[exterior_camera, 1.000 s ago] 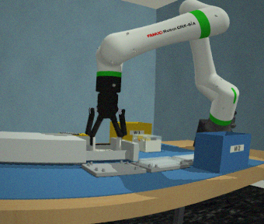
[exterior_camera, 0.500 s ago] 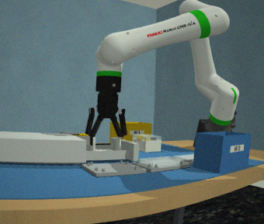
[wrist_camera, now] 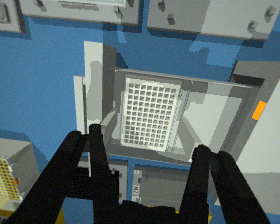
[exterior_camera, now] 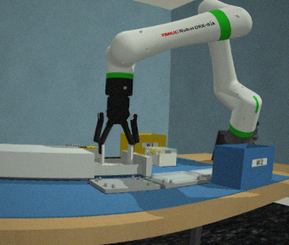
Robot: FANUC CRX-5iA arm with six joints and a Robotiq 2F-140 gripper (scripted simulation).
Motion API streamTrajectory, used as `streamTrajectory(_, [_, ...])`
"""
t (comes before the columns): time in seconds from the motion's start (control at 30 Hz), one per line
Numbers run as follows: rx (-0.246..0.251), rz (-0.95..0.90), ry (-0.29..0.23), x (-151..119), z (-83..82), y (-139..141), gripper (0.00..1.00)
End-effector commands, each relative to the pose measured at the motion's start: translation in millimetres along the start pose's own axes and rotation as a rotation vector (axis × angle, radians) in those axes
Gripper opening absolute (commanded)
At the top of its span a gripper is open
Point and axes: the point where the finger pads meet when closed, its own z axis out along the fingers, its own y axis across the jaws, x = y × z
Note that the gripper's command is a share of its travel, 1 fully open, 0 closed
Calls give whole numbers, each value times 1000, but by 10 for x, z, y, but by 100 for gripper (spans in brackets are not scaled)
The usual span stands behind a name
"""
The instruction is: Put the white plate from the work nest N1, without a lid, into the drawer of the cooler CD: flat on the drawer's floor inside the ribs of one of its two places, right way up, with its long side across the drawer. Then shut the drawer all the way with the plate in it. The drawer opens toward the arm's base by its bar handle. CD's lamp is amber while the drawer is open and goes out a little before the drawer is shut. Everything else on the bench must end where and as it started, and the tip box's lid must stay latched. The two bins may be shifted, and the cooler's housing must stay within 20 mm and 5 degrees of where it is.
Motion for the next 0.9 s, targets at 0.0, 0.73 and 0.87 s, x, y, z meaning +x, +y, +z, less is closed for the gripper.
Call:
streamTrajectory(0.0, [0, 0, 0, -1, -36, 2, 66])
streamTrajectory(0.73, [0, 0, 0, -1, -303, 2, 66])
streamTrajectory(0.87, [0, 0, 0, -1, -330, 2, 66])
